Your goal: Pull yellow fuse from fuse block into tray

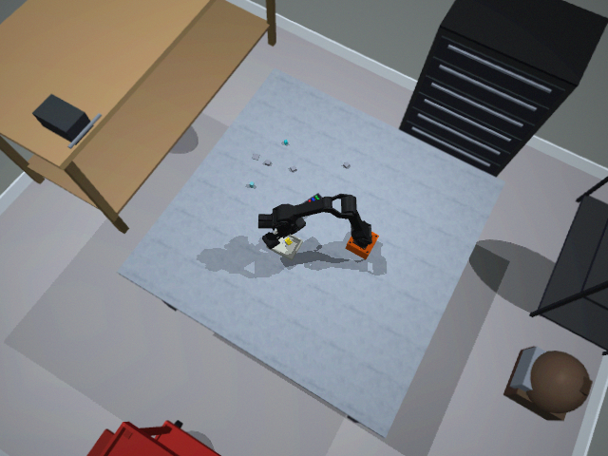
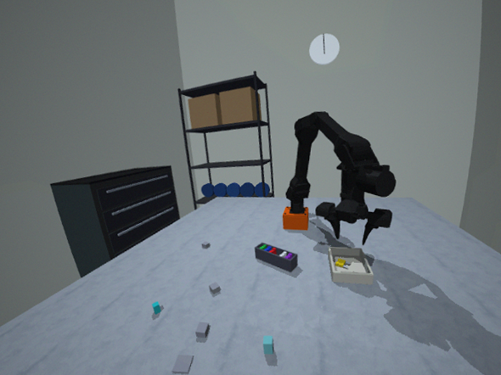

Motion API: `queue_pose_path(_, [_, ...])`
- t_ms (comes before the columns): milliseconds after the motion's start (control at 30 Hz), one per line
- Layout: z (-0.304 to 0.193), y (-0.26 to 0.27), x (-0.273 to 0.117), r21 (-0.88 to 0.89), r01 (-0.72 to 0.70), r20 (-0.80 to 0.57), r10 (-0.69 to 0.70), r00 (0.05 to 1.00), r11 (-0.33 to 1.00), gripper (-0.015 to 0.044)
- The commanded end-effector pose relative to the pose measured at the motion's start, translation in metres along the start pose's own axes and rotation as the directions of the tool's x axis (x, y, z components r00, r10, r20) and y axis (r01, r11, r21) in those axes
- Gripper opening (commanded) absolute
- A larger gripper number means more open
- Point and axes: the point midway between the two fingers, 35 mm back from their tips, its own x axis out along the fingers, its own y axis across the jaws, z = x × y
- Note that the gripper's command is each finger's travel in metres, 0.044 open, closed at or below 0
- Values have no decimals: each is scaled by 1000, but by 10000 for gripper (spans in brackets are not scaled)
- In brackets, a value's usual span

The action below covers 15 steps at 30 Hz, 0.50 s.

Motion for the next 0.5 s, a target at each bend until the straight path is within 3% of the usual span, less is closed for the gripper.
queue_pose_path(0, [0, -1, -7, 6, 1, 5, -1, 1000, 1000, 330])
queue_pose_path(467, [0, 0, -6, 0, -1, 1, 1, 1000, 1000, 330])
